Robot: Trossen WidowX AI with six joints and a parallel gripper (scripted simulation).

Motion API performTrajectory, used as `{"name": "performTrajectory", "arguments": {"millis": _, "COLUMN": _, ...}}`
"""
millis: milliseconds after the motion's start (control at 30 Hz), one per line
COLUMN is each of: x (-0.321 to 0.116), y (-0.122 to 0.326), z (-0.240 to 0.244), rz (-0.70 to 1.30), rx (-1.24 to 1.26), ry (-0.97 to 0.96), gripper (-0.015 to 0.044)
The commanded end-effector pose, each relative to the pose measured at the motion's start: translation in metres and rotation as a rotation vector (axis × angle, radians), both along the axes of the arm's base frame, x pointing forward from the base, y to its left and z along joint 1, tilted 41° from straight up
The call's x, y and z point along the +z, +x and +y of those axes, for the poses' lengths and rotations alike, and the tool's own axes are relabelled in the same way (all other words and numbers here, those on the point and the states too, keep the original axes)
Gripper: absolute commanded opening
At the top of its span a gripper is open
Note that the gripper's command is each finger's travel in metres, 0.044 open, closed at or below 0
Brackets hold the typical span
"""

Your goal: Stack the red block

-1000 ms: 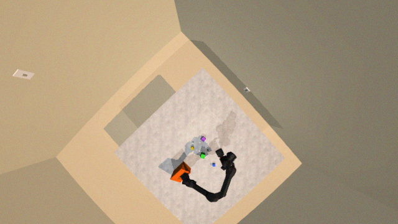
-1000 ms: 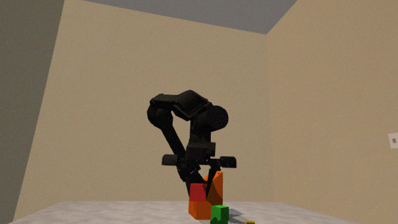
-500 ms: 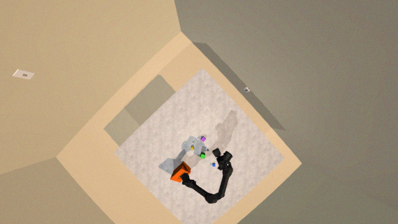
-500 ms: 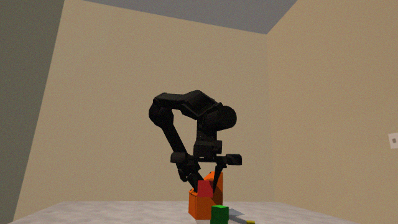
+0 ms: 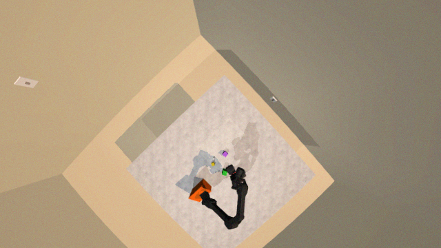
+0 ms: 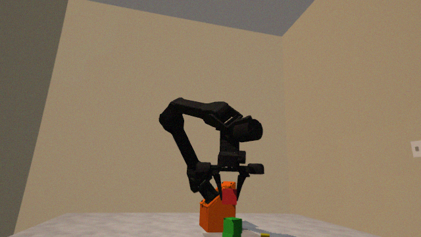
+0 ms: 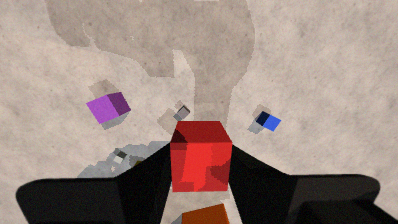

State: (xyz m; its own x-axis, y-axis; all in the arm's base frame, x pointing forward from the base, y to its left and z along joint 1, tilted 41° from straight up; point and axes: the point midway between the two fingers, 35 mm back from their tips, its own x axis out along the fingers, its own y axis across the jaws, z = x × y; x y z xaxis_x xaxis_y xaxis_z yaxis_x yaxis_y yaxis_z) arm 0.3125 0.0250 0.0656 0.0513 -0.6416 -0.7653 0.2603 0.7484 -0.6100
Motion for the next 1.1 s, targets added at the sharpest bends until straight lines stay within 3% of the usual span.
{"name": "performTrajectory", "arguments": {"millis": 0, "x": -0.009, "y": -0.02, "z": 0.007, "rz": -0.001, "rx": -0.004, "ry": 0.004, "gripper": 0.0}}
{"name": "performTrajectory", "arguments": {"millis": 367, "x": -0.028, "y": -0.063, "z": 0.018, "rz": 0.0, "rx": -0.006, "ry": -0.006, "gripper": 0.0}}
{"name": "performTrajectory", "arguments": {"millis": 1067, "x": -0.059, "y": -0.064, "z": -0.007, "rz": 0.0, "rx": -0.006, "ry": -0.007, "gripper": 0.0}}
